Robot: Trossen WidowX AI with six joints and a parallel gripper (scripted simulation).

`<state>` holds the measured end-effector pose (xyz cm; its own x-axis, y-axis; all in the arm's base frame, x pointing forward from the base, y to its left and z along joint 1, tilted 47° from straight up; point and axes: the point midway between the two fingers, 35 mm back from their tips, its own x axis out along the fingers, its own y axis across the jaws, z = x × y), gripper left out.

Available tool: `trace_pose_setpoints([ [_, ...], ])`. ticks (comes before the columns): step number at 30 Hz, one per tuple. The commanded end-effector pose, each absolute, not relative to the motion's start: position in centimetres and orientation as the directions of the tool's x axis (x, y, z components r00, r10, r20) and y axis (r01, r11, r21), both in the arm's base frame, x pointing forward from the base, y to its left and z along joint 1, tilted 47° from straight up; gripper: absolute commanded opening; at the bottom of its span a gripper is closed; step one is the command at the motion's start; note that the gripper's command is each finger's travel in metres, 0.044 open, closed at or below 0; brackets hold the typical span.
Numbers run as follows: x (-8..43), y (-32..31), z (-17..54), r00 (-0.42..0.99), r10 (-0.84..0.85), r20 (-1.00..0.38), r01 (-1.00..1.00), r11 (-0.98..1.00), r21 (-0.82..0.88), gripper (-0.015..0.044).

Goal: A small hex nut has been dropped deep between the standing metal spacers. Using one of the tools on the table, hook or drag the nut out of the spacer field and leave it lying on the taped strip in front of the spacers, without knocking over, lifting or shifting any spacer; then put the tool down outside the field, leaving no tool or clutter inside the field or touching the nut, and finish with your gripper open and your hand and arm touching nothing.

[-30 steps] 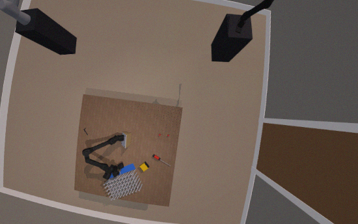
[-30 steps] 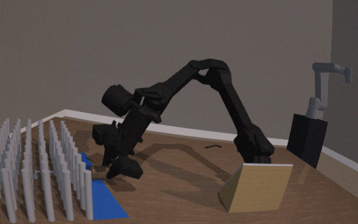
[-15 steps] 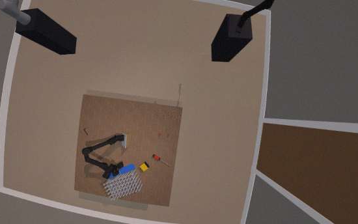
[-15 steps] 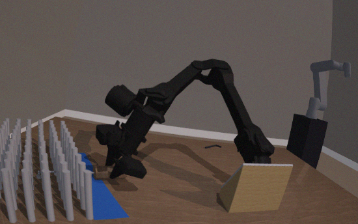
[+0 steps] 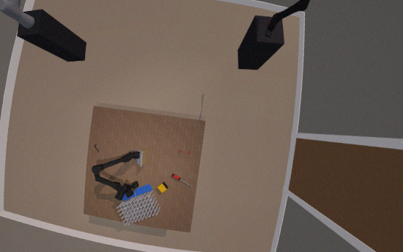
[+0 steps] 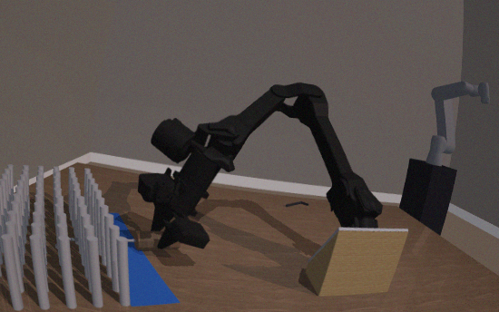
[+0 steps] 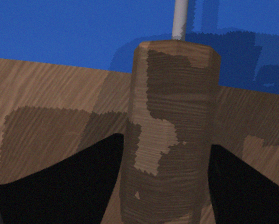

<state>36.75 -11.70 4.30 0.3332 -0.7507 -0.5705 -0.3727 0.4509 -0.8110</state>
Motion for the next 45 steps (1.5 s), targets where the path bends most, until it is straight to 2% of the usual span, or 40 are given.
trace_pose_setpoints([
  [1, 36.4, -11.8, 4.5, 0.333, -0.752, -0.569, -0.375, 0.448, -0.812, 0.0],
  [45, 33.9, -12.3, 5.4, 0.331, -0.753, -0.569, -0.376, 0.448, -0.811, 0.0],
])
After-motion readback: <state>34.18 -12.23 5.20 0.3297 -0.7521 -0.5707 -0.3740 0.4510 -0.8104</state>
